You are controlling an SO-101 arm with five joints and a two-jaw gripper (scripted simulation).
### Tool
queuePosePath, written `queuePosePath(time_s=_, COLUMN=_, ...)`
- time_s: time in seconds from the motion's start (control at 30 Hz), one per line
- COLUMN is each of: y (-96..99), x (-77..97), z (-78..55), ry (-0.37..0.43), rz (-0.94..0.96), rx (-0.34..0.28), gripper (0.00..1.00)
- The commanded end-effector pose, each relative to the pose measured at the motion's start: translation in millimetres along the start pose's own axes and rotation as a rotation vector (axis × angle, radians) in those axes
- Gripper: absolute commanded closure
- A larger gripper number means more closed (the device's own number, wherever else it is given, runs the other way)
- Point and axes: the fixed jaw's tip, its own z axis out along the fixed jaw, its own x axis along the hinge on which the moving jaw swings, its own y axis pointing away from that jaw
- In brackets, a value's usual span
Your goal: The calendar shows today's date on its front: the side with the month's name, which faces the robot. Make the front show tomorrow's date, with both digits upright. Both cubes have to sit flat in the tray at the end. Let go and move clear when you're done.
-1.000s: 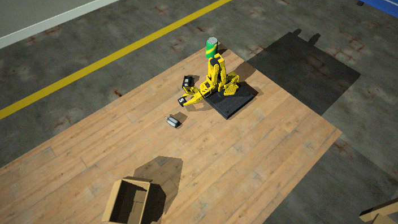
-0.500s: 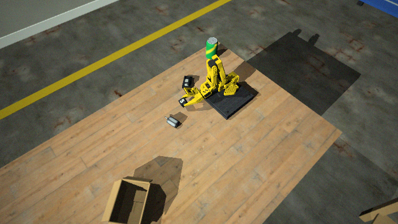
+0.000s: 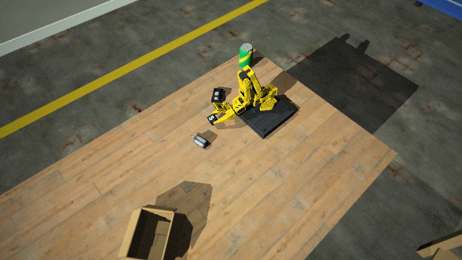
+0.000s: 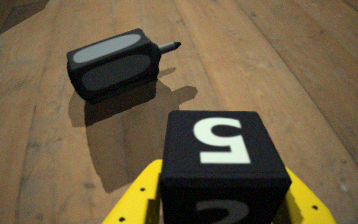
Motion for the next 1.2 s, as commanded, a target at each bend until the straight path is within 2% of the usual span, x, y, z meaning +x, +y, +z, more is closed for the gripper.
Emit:
queuePosePath(time_s=0.0, y=-2.6, x=-1.8, z=1.4, ry=-0.015, rz=0.015, rx=0.01, gripper=1.0)
queuePosePath(time_s=1.17, y=-2.8, x=9.4, z=6.1, ry=-0.015, rz=0.015, rx=0.01, gripper=1.0)
